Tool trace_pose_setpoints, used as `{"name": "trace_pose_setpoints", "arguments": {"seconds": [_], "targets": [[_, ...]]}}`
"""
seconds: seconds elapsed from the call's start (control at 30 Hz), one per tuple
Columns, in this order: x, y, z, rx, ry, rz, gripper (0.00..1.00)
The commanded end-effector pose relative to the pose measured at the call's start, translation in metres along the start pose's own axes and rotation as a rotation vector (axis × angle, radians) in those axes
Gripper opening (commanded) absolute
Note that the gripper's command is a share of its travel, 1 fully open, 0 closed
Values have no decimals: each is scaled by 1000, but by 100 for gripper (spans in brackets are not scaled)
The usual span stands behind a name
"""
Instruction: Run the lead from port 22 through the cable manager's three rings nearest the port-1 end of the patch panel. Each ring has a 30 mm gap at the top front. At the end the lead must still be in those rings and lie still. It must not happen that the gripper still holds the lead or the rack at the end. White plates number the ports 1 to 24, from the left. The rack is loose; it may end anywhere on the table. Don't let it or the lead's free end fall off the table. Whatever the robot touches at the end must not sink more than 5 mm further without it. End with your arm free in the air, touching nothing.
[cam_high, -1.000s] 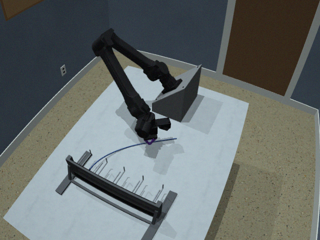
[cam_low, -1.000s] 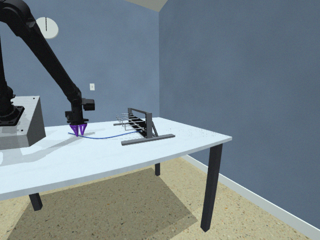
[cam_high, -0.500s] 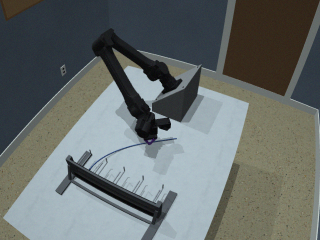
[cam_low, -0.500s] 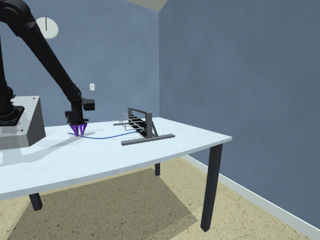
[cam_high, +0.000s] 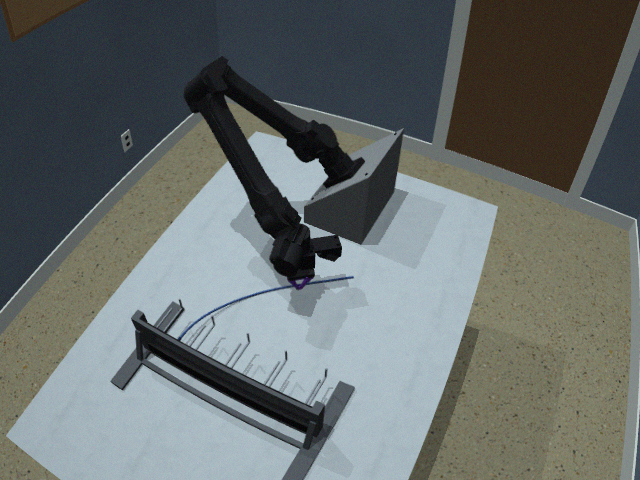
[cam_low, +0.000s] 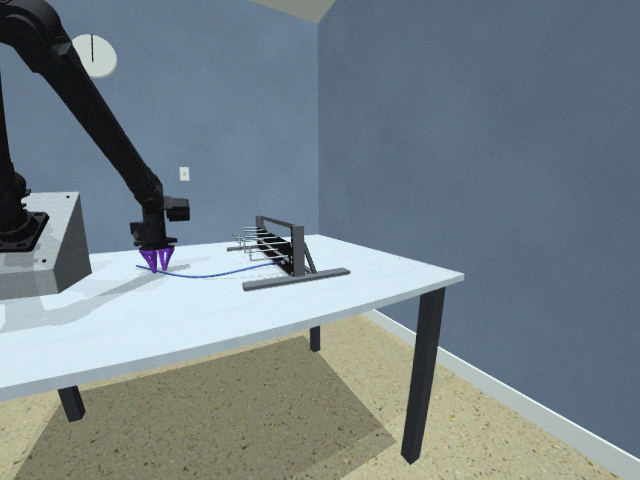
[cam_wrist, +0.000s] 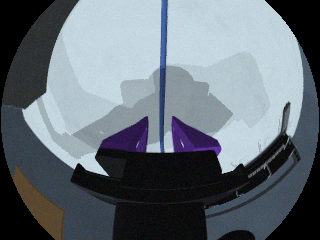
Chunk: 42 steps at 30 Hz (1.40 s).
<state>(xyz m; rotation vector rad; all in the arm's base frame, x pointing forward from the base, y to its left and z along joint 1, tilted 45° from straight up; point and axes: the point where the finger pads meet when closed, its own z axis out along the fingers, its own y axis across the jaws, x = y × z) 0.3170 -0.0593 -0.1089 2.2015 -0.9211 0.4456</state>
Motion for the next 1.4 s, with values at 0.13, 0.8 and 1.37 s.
{"name": "trace_pose_setpoints", "arguments": {"seconds": [0.13, 0.8, 1.37], "targets": [[12, -12, 0, 19, 9, 26, 0], [12, -12, 0, 19, 9, 26, 0], [12, -12, 0, 19, 10, 26, 0]]}}
